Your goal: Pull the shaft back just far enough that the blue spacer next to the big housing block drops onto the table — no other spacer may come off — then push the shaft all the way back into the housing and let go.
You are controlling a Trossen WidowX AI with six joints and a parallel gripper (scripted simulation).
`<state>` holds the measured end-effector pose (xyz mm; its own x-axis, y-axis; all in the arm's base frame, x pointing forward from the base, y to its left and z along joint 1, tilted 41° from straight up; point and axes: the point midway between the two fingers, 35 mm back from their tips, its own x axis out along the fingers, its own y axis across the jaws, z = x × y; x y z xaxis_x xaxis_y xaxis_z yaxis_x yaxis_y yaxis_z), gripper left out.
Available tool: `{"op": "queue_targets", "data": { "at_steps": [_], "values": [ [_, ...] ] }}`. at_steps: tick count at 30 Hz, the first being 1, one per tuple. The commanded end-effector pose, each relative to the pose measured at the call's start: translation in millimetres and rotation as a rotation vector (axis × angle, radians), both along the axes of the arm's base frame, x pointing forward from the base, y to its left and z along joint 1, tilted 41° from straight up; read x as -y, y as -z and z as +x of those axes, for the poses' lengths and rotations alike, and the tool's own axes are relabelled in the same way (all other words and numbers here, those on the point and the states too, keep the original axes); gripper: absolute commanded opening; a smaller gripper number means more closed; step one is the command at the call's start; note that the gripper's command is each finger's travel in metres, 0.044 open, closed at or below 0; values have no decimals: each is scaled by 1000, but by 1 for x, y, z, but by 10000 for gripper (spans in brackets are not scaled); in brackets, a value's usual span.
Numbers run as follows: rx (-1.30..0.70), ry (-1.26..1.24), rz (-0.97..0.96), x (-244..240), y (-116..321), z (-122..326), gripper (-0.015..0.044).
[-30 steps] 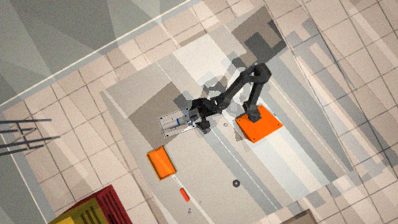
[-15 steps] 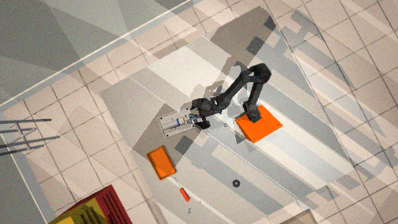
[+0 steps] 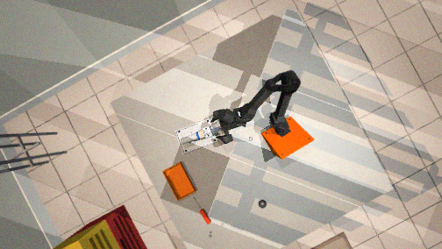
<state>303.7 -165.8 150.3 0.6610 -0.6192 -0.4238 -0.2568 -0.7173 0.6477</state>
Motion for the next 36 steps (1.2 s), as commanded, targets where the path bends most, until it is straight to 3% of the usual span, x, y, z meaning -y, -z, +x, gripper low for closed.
{"op": "queue_targets", "data": {
  "at_steps": [1,11,26,32,36],
  "values": [
    [-5,-4,1,3,3,4,440],
    [-5,-4,0,9,8,10,440],
    [-4,0,1,8,7,8,46],
    [-4,-2,1,8,7,8,0],
    [-5,-4,0,8,8,6,0]
  ]
}}
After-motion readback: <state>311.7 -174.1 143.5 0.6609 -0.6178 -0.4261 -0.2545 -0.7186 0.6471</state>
